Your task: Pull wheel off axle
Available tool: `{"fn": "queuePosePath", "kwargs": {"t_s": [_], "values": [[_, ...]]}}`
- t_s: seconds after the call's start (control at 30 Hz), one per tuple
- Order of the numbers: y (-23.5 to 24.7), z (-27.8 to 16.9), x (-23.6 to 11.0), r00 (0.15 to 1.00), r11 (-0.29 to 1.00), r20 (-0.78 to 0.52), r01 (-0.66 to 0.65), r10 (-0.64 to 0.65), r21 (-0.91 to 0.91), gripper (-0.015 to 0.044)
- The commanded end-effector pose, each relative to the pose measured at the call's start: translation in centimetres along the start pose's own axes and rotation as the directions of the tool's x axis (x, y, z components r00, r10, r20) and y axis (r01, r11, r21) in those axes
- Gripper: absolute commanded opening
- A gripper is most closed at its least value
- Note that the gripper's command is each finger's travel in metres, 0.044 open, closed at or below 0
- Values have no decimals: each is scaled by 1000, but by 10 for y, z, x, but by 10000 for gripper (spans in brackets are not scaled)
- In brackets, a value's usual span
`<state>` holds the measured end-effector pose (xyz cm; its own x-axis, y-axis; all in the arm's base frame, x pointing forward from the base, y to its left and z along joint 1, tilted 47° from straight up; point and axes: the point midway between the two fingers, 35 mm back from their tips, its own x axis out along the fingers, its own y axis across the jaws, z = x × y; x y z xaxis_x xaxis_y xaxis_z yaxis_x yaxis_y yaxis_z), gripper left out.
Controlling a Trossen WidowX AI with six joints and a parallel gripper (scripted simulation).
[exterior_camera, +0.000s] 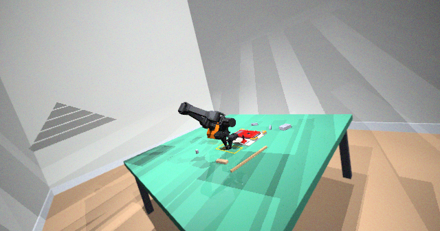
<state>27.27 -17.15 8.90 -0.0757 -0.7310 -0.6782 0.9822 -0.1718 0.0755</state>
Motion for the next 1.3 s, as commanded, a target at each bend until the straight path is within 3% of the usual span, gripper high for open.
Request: {"fn": "queuePosePath", "kwargs": {"t_s": [0.0,0.23,0.57,0.73,1.0,1.27], "values": [[0,1,0,1000,1000,0,1,-1,4,105],[0,0,-2,1000,1000,0,1,-1,3,289],[0,0,-60,1000,1000,1,-2,2,-4,300],[-19,-18,-65,999,999,-31,7,-8,-44,431],[-77,-40,-103,1000,1000,-8,5,-5,-15,440],[-82,-41,-106,1000,1000,-2,3,-3,-9,440]]}}
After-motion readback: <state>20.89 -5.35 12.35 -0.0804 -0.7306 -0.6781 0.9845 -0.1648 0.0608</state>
